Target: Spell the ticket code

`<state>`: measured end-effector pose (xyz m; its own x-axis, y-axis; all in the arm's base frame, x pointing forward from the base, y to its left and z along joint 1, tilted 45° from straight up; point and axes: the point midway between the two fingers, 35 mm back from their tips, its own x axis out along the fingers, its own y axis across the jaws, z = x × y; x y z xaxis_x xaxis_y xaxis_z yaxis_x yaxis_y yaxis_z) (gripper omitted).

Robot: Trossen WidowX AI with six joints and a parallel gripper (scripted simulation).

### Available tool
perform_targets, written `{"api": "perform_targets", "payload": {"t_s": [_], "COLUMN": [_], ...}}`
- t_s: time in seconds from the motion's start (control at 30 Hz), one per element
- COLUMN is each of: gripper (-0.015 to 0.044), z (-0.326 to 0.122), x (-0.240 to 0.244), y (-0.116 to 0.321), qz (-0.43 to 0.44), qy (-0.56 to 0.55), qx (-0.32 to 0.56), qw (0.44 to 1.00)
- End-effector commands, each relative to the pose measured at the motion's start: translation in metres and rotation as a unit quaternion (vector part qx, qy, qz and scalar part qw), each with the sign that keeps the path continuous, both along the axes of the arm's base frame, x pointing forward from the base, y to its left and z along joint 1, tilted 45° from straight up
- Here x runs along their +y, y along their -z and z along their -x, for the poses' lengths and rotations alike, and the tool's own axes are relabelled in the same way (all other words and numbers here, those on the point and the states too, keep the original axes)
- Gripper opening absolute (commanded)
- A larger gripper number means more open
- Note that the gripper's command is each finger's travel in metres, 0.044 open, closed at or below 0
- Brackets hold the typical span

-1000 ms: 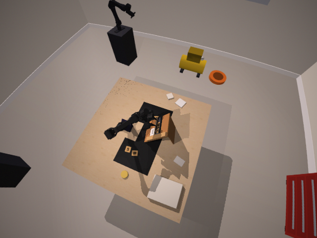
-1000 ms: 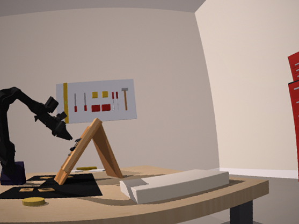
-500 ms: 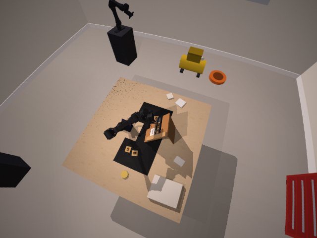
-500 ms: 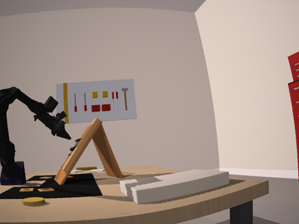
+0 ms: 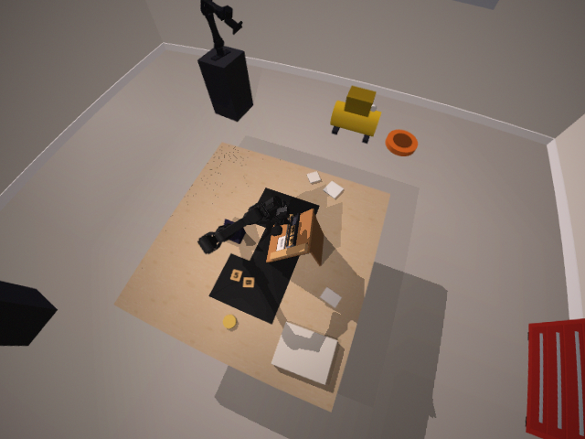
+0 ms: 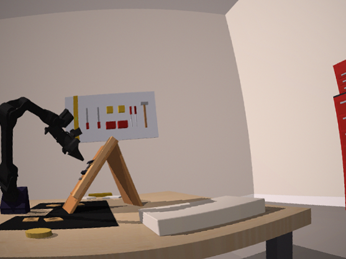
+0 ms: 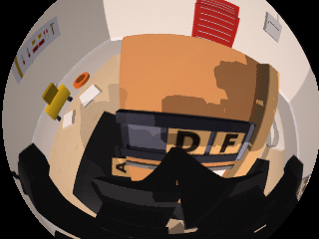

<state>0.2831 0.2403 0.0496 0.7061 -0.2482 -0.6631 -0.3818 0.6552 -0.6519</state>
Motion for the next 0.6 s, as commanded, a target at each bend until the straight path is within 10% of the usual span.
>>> {"api": "perform_targets", "payload": {"t_s": [0.0,0.57], "gripper": [0.0,0.0], "z": [-0.0028,-0.0066], "x": [0.0069,0.0131], "y": [0.0093,0.0139], "qz": [0.013,0.113], "qy": [0.031,0.196], "qx": [0.041,0.166], "qw": [0.999,0.96]}}
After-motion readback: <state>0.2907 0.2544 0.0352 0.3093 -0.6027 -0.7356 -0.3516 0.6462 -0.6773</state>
